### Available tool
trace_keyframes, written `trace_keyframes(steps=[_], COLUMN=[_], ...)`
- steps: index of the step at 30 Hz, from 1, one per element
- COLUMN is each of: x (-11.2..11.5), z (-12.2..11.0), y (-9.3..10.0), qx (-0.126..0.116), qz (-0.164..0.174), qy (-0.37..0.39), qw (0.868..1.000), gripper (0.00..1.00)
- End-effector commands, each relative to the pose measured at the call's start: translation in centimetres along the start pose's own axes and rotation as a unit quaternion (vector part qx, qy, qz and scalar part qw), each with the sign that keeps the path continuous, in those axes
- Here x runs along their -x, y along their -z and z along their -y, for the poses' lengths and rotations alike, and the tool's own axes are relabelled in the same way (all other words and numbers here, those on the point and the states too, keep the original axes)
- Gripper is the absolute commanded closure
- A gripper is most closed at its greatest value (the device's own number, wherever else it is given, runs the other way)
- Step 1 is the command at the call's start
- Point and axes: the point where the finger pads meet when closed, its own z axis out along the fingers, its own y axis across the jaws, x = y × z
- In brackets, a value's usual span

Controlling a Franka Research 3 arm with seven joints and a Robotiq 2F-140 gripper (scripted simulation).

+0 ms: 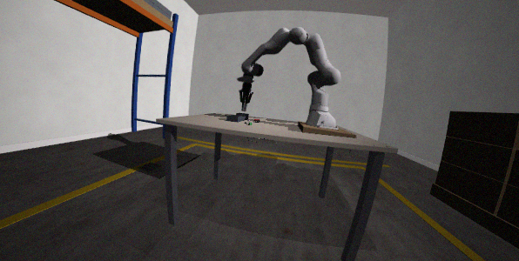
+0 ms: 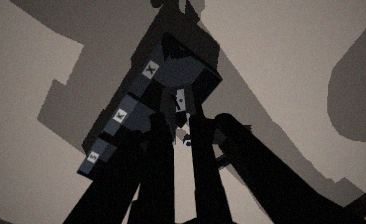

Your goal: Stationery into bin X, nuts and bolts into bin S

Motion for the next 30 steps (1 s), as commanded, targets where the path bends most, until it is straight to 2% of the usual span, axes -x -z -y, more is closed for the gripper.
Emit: trace_keyframes(steps=[1, 19, 30], x=[0.12, 0.15, 0.2], z=[0.07, 0.18, 0.22], y=[0.0, 0.0, 0.0], qx=[0.003, 0.01, 0.015], qz=[0.002, 0.002, 0.004], qy=[-0.07, -0.203, -0.302], qw=[0.998, 0.979, 0.953], gripper=[0.94, 0.94, 0.94])
